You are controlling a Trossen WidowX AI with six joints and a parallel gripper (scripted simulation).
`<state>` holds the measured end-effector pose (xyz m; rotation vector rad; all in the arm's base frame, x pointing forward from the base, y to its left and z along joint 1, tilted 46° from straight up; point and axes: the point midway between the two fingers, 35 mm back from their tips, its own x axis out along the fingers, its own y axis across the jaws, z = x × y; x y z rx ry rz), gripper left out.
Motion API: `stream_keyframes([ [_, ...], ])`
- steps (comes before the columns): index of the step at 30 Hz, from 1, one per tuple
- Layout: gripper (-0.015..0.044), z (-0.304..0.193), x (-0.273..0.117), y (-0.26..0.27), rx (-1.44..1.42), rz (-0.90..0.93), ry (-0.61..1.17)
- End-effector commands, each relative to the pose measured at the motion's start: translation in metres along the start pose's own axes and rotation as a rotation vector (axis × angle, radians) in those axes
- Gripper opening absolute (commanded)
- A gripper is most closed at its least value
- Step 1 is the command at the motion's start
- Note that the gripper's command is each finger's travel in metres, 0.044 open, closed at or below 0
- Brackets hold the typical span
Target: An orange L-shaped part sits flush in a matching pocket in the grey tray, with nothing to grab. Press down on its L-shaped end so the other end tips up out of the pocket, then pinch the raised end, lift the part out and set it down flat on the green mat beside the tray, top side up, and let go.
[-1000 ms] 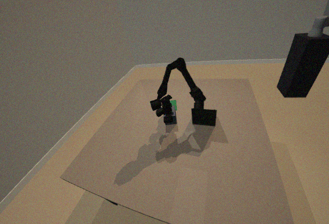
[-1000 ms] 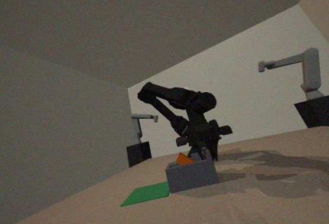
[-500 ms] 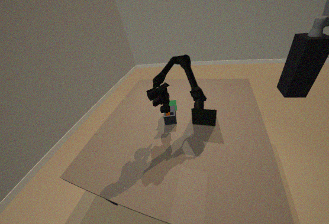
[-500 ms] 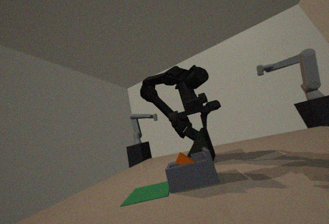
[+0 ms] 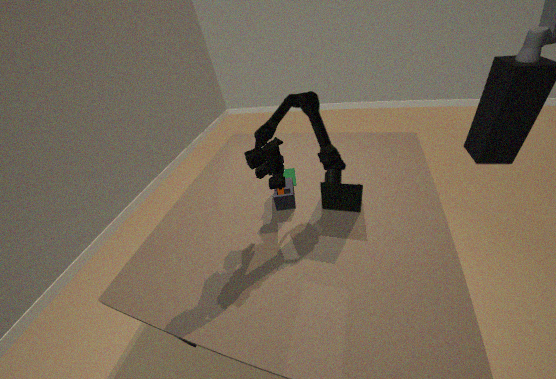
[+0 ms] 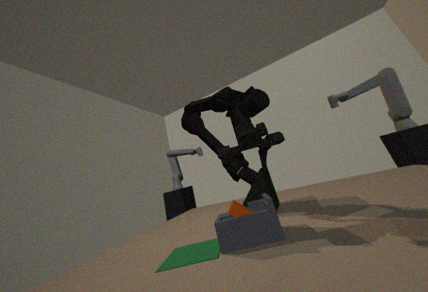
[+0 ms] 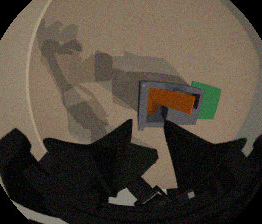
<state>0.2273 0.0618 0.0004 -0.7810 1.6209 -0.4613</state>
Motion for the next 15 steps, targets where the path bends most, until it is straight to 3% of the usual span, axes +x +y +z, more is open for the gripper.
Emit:
stream_keyframes([
  [1, 0.0180, 0.0000, 0.0003, 0.0001, -0.001, 0.000, 0.000],
  [14, 0.0180, 0.0000, 0.0003, 0.0001, -0.001, 0.000, 0.000],
  [15, 0.0206, 0.0003, 0.0002, -0.0007, 0.017, 0.000, 0.000],
])
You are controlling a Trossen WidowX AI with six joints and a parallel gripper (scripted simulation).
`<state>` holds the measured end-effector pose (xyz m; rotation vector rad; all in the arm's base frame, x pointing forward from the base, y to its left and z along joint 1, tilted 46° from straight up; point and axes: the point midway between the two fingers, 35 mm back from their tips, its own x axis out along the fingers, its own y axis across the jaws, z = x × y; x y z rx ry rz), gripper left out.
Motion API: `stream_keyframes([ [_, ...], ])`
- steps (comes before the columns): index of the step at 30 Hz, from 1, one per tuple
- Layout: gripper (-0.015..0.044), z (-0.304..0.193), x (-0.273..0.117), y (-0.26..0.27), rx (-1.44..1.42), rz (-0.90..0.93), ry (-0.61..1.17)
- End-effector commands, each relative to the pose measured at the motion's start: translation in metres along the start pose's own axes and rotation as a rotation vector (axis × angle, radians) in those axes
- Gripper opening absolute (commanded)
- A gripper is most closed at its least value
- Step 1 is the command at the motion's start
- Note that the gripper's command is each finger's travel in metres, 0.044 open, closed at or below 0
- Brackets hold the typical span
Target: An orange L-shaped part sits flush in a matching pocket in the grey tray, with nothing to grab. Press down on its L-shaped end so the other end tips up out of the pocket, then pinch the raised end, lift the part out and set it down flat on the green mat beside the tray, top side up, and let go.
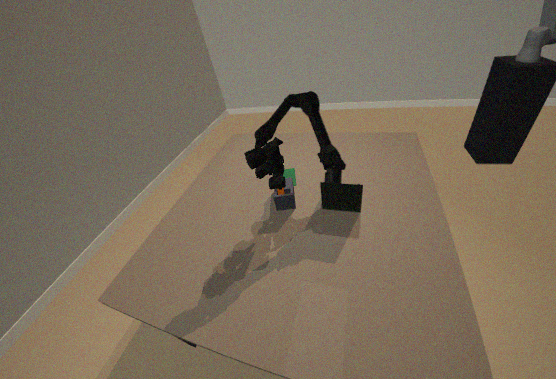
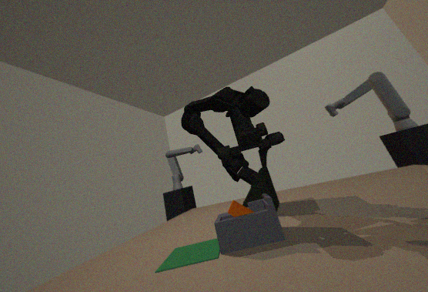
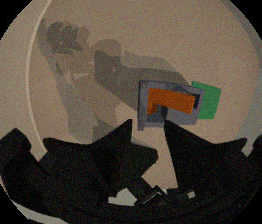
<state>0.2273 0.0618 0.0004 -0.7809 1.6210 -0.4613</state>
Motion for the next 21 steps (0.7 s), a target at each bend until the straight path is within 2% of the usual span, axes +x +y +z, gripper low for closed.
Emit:
stream_keyframes([
  [1, 0.0233, 0.001, 0.000, -0.002, 0.052, 0.000, -0.001],
  [3, 0.0280, 0.002, 0.000, -0.008, 0.171, 0.002, -0.001],
  [14, 0.0280, 0.011, -0.003, -0.068, 1.403, 0.003, 0.000],
  [17, 0.0280, 0.011, -0.003, -0.076, 1.565, 0.001, 0.000],
  [21, 0.0280, 0.011, -0.003, -0.077, 1.577, 0.001, 0.000],
])
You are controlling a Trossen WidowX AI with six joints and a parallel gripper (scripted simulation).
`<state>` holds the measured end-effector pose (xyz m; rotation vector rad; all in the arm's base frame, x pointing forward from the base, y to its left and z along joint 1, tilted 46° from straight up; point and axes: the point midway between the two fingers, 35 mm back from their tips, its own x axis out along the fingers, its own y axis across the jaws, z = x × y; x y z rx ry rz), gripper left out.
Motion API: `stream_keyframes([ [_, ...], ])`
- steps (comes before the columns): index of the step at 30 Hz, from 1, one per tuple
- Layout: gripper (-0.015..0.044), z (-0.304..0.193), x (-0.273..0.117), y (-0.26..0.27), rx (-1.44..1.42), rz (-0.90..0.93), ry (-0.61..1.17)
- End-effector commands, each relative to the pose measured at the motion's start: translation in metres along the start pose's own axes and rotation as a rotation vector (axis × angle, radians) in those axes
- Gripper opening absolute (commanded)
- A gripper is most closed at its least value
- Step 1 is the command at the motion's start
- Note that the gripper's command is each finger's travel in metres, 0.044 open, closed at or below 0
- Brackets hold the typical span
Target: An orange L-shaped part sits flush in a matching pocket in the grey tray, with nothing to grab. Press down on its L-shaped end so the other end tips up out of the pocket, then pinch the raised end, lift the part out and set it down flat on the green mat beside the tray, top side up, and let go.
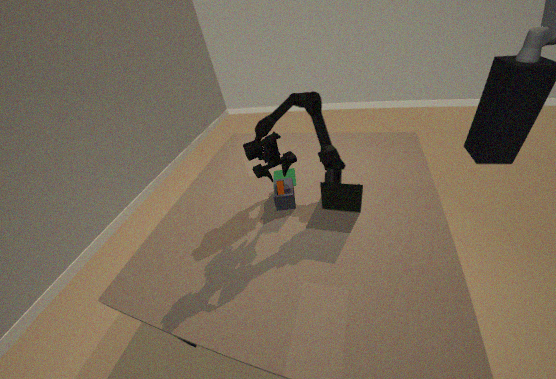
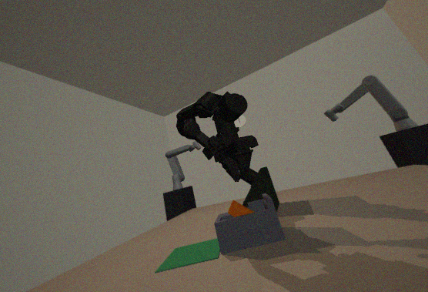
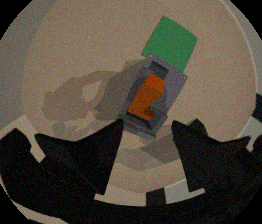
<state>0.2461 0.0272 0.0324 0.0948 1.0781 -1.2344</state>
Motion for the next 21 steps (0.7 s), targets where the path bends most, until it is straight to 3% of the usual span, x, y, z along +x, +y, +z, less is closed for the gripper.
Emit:
stream_keyframes([
  [1, 0.0280, 0.026, -0.004, -0.008, 0.427, 0.012, -0.003],
  [11, 0.0280, 0.026, -0.003, -0.008, 0.427, 0.012, -0.003],
  [21, 0.0280, 0.026, 0.027, -0.007, 0.428, 0.012, -0.004],
])
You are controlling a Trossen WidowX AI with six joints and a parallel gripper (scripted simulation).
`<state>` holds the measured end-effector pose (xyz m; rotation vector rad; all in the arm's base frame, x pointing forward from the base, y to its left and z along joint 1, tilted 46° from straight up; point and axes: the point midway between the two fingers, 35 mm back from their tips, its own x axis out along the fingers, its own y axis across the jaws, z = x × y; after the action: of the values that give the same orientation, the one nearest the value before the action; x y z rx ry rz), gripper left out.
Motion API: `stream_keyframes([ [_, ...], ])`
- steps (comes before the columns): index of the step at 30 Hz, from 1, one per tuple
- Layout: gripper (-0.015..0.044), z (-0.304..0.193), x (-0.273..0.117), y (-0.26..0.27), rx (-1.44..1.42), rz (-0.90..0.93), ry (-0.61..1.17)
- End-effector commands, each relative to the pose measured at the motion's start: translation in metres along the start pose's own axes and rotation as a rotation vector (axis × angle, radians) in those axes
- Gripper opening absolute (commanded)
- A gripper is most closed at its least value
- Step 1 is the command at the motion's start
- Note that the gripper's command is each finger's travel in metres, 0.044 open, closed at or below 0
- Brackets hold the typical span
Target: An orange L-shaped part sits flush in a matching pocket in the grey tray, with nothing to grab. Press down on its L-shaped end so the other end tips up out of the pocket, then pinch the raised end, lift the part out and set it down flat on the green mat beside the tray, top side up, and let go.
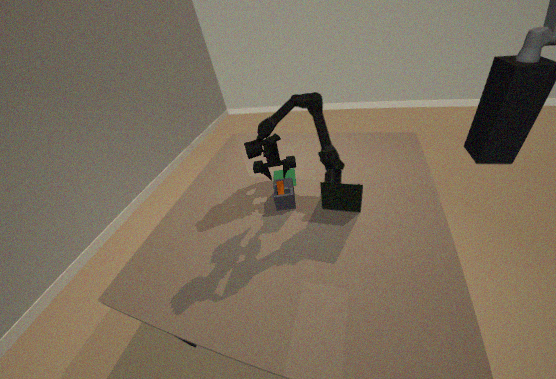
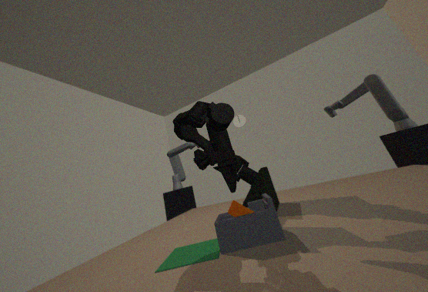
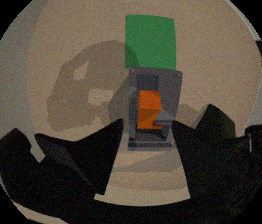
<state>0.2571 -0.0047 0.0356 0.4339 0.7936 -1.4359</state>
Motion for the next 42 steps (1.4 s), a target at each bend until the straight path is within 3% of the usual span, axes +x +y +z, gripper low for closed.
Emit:
stream_keyframes([
  [1, 0.0280, 0.000, 0.008, -0.002, -0.005, -0.004, -0.006],
  [39, 0.0280, 0.001, 0.056, -0.003, -0.005, -0.004, -0.008],
  [42, 0.0201, 0.002, 0.052, 0.000, 0.006, 0.007, -0.003],
])
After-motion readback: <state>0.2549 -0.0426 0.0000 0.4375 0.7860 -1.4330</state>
